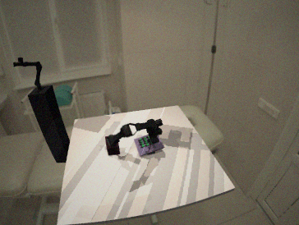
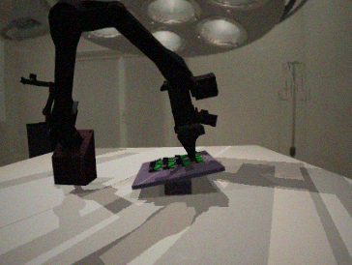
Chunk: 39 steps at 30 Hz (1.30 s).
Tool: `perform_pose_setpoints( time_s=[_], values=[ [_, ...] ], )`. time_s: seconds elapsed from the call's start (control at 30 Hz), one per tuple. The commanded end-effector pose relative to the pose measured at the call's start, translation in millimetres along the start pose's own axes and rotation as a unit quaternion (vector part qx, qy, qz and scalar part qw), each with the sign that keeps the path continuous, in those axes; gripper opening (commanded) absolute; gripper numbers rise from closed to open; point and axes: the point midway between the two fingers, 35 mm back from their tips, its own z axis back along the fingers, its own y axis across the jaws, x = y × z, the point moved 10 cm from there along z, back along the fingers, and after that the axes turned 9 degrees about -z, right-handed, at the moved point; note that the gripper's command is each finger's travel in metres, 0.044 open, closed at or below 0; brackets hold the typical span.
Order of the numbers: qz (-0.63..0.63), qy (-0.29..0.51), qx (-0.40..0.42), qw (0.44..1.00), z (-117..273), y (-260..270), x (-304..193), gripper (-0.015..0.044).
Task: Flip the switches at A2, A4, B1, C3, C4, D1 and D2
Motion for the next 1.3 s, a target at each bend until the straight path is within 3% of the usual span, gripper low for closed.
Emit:
perform_pose_setpoints(
  time_s=[0.0, 0.97, 1.17, 1.27],
  values=[
    [0.002, -0.001, -0.001, 1.000, -0.7, 0.1, 0.0, 0.0000],
    [0.002, -0.001, -0.001, 1.000, -4.6, 0.1, -0.1, 0.0000],
    [0.002, 0.012, -0.001, 1.000, 57.5, 1.4, 5.1, 0.0000],
    [0.002, 0.013, -0.002, 1.000, 60.2, 1.3, 5.1, 0.0000]
  ],
)
